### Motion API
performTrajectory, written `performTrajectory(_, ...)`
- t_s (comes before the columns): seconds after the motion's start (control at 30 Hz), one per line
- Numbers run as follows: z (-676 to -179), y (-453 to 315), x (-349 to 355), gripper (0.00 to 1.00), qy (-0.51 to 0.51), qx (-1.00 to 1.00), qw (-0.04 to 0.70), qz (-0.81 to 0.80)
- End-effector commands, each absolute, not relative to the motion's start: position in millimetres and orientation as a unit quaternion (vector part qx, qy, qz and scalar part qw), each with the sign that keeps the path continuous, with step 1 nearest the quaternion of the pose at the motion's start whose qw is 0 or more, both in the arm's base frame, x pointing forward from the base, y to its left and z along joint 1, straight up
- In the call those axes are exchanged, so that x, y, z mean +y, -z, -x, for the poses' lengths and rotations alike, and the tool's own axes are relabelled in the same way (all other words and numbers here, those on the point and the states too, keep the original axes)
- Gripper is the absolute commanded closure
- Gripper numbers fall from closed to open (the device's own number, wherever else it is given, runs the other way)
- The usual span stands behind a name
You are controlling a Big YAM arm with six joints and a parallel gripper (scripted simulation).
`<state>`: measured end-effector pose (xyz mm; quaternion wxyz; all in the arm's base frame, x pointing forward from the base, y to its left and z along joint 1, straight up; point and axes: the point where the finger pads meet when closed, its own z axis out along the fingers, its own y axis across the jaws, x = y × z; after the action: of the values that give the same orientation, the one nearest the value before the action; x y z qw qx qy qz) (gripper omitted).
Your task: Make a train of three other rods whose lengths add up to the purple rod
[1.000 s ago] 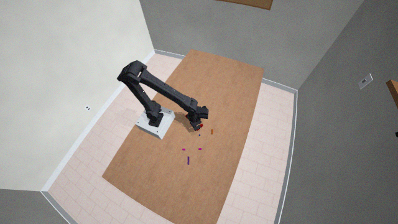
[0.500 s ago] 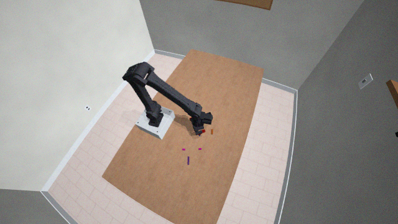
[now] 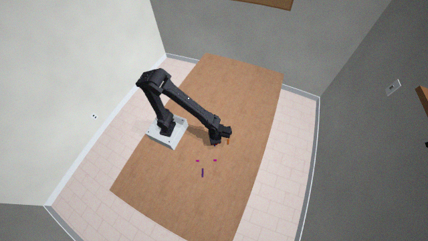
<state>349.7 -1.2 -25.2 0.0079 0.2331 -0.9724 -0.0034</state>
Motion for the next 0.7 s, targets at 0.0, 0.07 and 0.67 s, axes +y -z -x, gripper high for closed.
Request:
performTrajectory(0.0,-388,-1,1,0.77,-0.009,-0.975,-0.043,-0.220)
performTrajectory(0.07,-384,10,2,0.77,-0.005,-0.975,-0.028,-0.221)
performTrajectory(0.67,-385,8,2,0.77,-0.006,-0.975,-0.031,-0.221)
